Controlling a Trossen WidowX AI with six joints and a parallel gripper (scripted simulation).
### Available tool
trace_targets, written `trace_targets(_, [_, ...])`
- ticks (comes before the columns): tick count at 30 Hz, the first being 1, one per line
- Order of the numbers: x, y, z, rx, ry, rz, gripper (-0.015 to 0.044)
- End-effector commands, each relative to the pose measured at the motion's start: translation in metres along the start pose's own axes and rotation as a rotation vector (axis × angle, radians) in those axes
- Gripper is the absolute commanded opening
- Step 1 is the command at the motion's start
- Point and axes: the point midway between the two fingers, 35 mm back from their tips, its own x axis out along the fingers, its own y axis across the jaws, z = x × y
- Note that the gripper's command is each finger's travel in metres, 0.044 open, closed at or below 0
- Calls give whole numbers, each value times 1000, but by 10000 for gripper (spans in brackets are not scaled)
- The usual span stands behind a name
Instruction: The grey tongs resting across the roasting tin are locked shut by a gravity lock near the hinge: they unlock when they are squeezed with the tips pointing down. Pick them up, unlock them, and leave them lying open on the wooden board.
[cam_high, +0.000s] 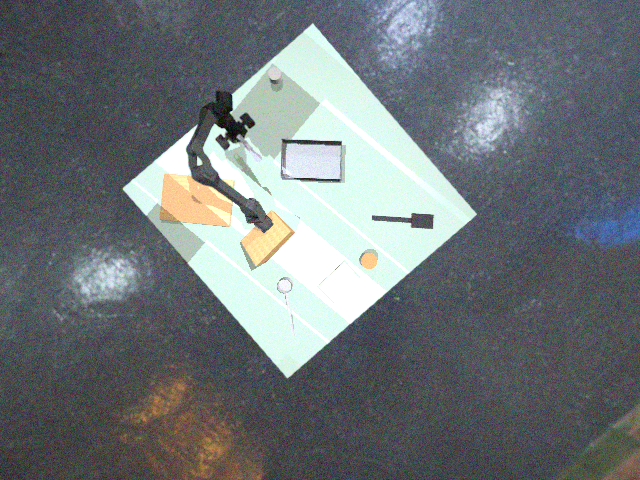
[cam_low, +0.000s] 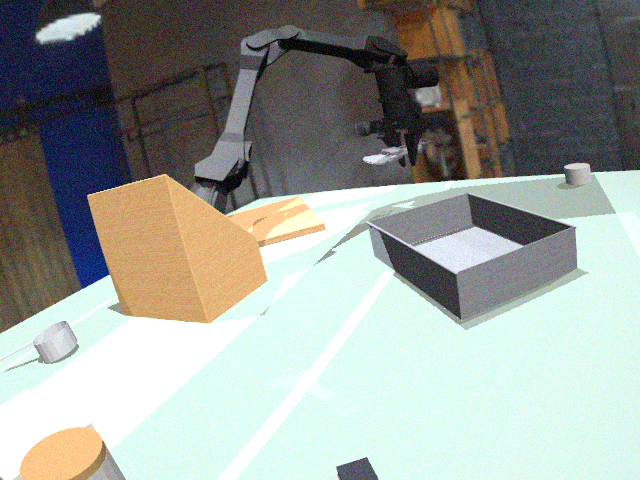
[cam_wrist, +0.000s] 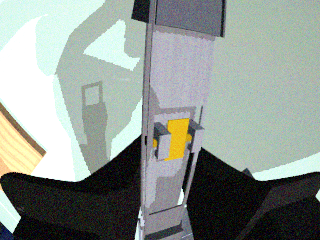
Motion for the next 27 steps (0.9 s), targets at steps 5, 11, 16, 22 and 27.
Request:
trace_targets(5, [-17,41,17,-78,-43,-8,-150])
trace_targets(11, [-13,47,19,-88,-33,-3,-150])
trace_targets(16, [-5,64,24,-117,-5,7,-150])
trace_targets(22, [4,86,30,-160,25,19,-150])
trace_targets(27, [11,105,34,-193,48,24,-150])
